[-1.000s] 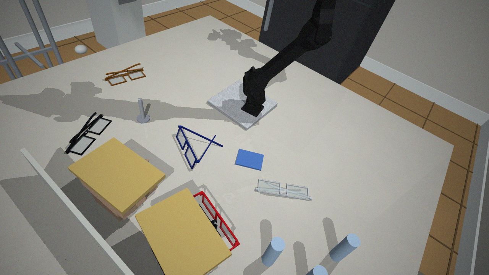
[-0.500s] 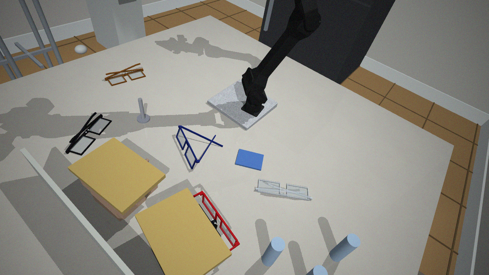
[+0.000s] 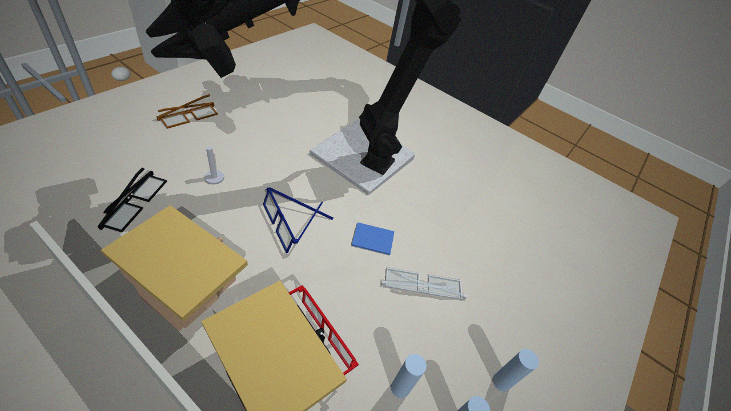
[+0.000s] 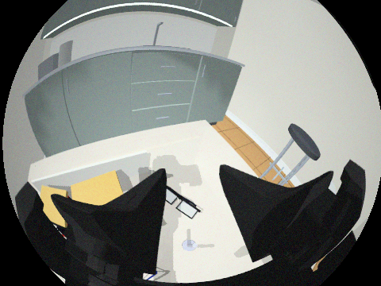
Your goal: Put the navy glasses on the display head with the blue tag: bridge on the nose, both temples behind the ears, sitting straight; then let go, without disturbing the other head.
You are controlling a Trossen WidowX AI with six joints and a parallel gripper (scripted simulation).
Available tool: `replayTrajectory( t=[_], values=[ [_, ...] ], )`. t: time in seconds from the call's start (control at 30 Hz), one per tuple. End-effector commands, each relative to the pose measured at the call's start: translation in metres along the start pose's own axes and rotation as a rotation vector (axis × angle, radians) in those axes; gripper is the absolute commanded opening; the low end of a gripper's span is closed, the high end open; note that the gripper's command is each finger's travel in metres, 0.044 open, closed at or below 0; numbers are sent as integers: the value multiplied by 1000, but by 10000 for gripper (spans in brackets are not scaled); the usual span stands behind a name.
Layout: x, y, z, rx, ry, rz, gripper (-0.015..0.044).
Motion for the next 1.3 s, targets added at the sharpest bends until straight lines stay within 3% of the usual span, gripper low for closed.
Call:
replayTrajectory(
  t=[0.0, 0.3, 0.57, 0.97, 1.07, 1.27],
  values=[
    [38, 35, -26, 191, -197, 317, 200],
    [100, 94, -42, 394, -646, 880, 200],
    [144, 140, -34, 433, -1131, 1313, 200],
    [146, 139, -36, 432, -1146, 1324, 200],
    [146, 139, -36, 432, -1146, 1324, 121],
    [146, 139, -36, 432, -1146, 1324, 120]
  ],
)
Point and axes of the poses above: the point midway between the two fingers, 35 mm back from their tips, its own z axis back along the fingers, its own x axis across the jaws, y = z × x, the point moved 9 cm from there along z, back along the fingers, and after that the axes turned 14 degrees about z, right-handed, at the moved point
